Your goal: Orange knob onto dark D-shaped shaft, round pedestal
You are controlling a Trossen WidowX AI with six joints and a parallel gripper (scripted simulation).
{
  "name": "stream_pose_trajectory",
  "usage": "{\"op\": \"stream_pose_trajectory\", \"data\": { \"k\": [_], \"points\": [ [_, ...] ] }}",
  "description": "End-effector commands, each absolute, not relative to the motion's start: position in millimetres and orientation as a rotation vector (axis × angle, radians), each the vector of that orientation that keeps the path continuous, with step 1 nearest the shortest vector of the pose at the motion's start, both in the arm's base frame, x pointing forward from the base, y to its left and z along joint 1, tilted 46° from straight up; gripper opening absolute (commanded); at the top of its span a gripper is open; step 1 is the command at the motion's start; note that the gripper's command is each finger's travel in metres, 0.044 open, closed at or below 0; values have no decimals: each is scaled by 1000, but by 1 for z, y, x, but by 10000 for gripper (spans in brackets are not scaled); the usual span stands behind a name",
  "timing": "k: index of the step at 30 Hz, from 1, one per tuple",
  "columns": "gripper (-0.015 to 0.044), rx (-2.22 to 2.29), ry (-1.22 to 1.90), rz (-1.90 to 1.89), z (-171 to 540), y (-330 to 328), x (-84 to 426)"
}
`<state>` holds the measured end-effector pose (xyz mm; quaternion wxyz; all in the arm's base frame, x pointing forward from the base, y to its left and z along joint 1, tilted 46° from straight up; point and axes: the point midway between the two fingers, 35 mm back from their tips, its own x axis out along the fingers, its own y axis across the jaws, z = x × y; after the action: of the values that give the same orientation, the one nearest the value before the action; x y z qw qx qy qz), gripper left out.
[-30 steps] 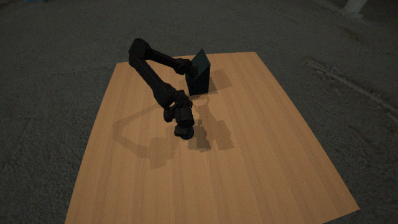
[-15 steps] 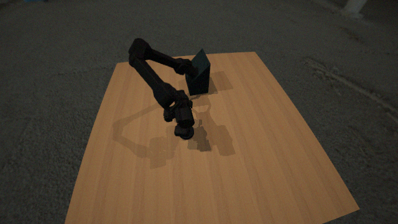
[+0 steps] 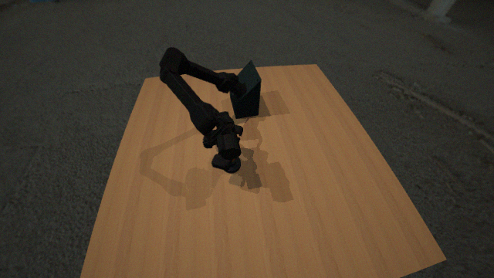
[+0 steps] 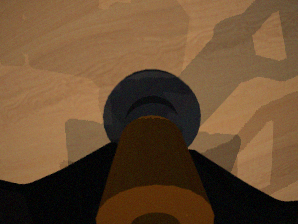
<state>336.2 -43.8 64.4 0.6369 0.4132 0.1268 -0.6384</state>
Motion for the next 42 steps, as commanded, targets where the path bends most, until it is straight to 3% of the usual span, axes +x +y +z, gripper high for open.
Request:
{"op": "stream_pose_trajectory", "data": {
  "k": [1, 42],
  "points": [
    [0, 949, 284, -1460, 64, -44, 335],
    [0, 1117, 133, -1510, 63, -45, 335]
  ]
}}
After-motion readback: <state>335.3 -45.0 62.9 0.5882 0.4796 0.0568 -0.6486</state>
